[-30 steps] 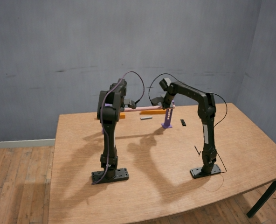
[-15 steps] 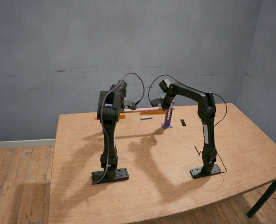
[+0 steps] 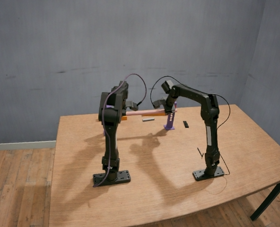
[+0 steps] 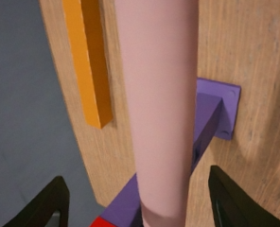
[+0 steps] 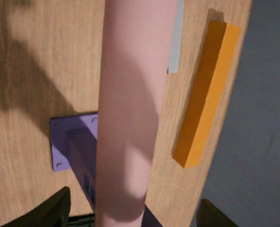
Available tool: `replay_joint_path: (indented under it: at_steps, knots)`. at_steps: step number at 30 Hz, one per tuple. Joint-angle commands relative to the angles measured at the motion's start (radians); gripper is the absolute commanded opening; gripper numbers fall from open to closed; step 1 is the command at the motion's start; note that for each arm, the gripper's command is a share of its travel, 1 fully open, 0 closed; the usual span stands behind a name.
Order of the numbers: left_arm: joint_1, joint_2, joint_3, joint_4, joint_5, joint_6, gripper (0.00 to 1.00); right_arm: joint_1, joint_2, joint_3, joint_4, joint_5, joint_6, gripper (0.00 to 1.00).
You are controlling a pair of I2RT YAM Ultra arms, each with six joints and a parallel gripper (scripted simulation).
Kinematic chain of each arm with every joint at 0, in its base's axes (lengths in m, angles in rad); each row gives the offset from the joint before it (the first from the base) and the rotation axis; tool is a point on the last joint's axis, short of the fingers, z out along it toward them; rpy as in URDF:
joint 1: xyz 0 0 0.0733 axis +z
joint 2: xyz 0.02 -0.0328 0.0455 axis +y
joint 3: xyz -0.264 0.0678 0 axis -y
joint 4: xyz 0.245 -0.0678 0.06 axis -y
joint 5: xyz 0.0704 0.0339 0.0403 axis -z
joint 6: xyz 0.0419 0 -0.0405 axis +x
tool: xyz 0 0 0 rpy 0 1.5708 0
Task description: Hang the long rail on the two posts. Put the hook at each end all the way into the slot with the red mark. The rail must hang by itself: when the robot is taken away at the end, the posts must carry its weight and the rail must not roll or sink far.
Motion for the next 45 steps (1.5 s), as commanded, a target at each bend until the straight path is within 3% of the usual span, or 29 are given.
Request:
replay_joint_path:
  at_steps: [1,12,23,28,39,41,45]
  knots:
    - [0.010,-0.030,-0.022,0.029,-0.015,0.009,0.75,0.001,-0.042,-0.025,0.041,-0.001,-0.001,0.74]
    - [-0.029,-0.091,-0.039,0.011,-0.029,-0.024,0.75,0.026,-0.111,-0.079,0.066,0.013,0.020,0.74]
    - [-0.030,-0.096,0.023,-0.059,-0.024,-0.023,0.75,0.026,-0.119,-0.006,-0.022,0.013,0.016,0.74]
    - [-0.052,-0.156,0.109,-0.187,-0.041,-0.042,0.75,0.045,-0.163,0.079,-0.140,0.027,0.034,0.74]
    - [-0.040,-0.116,0.105,-0.208,-0.030,-0.044,0.75,0.030,-0.122,0.084,-0.162,0.006,0.031,0.74]
    - [-0.039,-0.118,0.104,-0.208,-0.023,-0.071,0.98,0.030,-0.122,0.084,-0.162,0.006,0.031,0.74]
    - [-0.018,-0.137,0.102,-0.209,0.005,-0.216,1.00,0.030,-0.122,0.084,-0.163,0.007,0.031,0.74]
